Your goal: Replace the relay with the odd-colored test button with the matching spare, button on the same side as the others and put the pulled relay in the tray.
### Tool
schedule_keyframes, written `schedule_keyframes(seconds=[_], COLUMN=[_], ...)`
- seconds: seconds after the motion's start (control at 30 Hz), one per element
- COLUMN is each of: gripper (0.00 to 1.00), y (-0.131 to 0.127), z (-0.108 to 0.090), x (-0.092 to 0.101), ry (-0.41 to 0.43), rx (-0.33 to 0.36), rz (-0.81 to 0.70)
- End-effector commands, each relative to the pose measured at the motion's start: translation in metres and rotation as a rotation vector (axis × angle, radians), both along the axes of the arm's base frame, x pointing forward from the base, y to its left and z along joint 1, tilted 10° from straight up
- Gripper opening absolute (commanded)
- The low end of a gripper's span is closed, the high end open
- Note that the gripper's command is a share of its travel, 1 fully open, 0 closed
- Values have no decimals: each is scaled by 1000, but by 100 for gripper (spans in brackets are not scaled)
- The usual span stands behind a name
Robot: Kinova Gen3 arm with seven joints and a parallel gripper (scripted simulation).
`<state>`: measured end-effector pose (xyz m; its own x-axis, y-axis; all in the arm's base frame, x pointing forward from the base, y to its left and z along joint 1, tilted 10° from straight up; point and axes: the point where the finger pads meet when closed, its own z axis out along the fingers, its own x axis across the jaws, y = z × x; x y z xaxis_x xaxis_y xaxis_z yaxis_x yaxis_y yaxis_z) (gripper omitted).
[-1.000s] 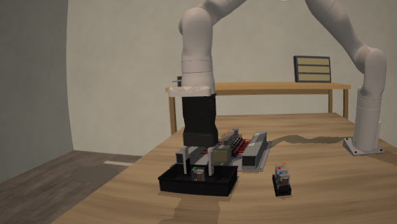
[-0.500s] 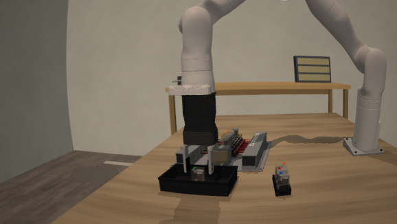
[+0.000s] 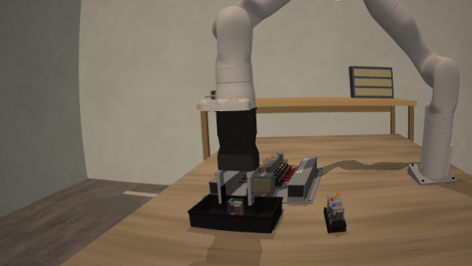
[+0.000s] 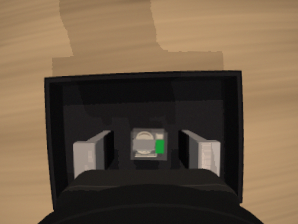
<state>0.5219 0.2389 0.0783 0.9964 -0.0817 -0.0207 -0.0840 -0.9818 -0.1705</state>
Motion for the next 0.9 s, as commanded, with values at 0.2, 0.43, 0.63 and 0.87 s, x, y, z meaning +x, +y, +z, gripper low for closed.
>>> schedule_keyframes(seconds=[0.2, 0.43, 0.63, 0.87], gripper=[100, 100, 100, 100], y=[0, -1, -1, -1], z=[3, 5, 5, 8], x=[1, 1, 1, 1], ry=[-3, -3, -3, -3], rx=[1, 1, 1, 1], rz=[-1, -1, -1, -1])
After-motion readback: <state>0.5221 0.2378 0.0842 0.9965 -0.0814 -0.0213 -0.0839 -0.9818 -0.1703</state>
